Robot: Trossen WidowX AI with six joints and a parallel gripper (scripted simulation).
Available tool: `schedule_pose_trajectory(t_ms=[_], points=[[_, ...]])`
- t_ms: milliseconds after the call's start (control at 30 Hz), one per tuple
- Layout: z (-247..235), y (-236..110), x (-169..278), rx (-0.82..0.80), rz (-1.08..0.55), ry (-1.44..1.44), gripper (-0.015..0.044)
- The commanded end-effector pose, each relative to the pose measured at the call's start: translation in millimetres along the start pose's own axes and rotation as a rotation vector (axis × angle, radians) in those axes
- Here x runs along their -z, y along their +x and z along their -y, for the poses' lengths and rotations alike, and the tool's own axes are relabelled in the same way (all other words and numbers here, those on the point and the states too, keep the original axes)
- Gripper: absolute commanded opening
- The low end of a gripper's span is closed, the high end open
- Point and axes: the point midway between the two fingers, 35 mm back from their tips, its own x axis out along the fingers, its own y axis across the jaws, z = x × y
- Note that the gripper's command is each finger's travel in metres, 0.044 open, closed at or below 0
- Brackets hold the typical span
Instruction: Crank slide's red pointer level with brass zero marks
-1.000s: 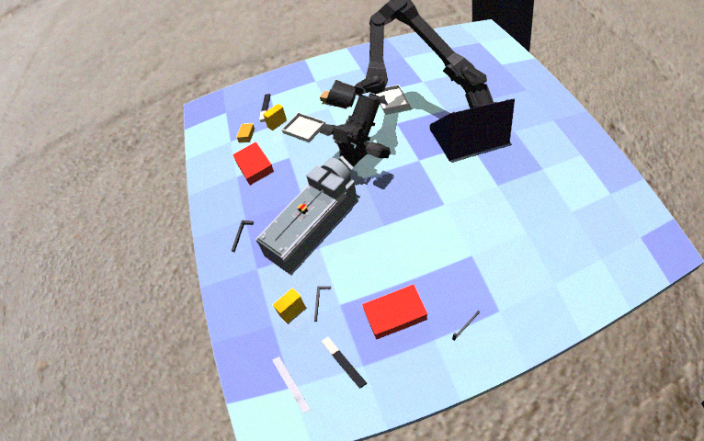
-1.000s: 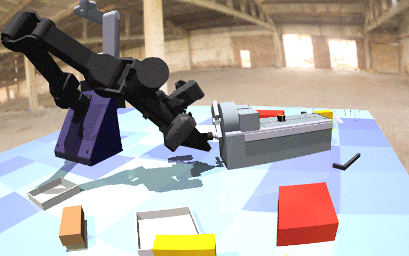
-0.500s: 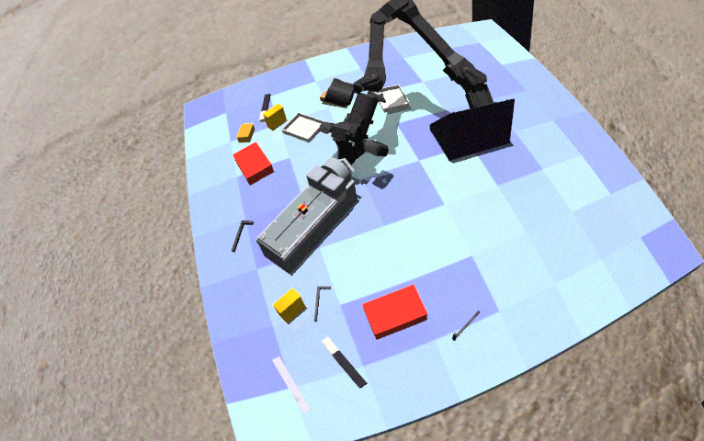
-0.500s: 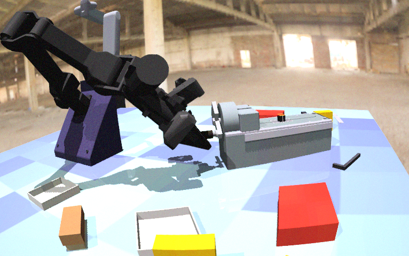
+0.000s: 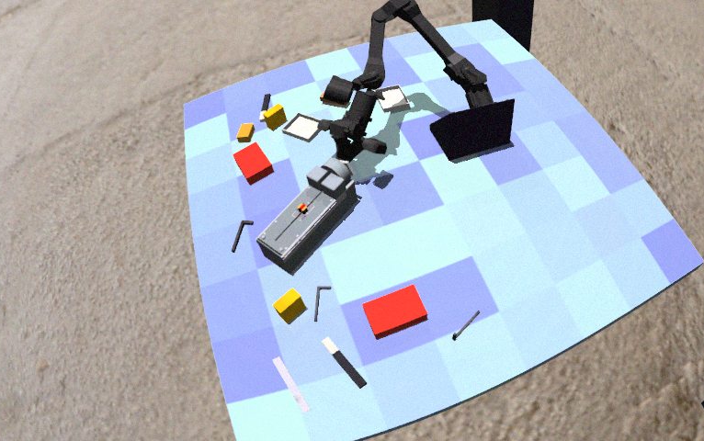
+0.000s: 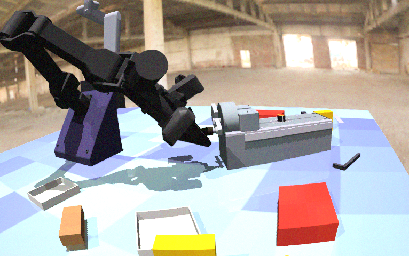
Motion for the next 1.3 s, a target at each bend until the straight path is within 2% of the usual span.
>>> schedule_pose_trajectory(t_ms=[0,1267], points=[[2,-5,-4,0.007,0.008,0.001,0.0],[-1,-17,-16,0.007,0.008,0.002,0.0]])
